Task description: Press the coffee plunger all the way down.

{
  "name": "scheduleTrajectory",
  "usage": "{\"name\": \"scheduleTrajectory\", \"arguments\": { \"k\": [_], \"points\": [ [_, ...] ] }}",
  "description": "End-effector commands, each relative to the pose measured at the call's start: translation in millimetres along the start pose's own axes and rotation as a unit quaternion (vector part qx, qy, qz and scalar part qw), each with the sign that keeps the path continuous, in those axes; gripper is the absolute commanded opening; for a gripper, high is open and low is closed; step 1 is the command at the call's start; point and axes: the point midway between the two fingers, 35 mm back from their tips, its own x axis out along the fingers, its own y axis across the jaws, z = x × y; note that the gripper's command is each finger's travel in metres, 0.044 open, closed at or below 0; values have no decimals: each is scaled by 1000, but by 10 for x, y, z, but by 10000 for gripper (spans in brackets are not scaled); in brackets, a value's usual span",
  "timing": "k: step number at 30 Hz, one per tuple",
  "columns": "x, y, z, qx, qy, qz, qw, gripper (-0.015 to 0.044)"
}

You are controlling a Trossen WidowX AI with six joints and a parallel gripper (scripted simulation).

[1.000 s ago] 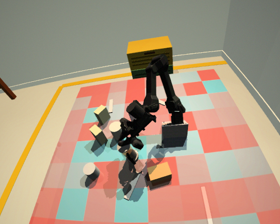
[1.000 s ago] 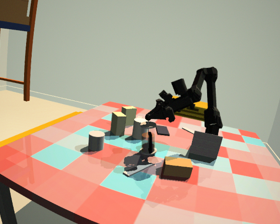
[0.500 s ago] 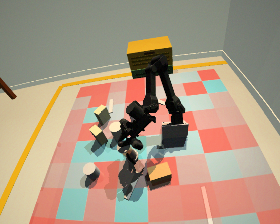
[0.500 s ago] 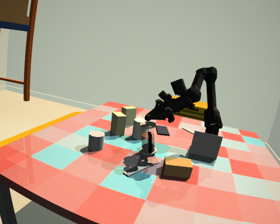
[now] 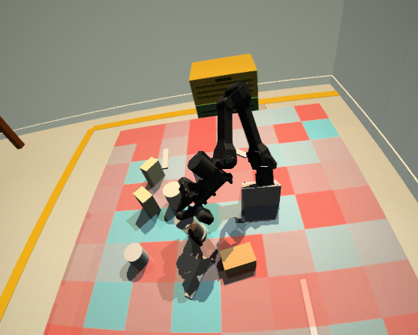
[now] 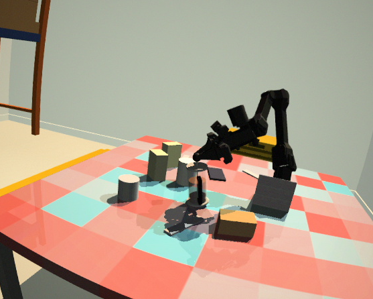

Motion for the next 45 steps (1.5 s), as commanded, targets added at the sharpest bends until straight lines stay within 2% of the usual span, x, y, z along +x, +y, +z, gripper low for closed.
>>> {"name": "scheduleTrajectory", "arguments": {
  "k": [1,11,12,17,25,45],
  "points": [
    [2,0,-6,0,1,0,1000,170],
    [2,0,-6,0,1,0,1000,433],
    [2,0,-6,0,1,0,1000,440],
    [-75,6,82,0,3,1,1000,440],
    [-671,-52,511,-3,11,-1,1000,440],
    [-667,-48,504,-3,11,-1,1000,440]
  ]
}}
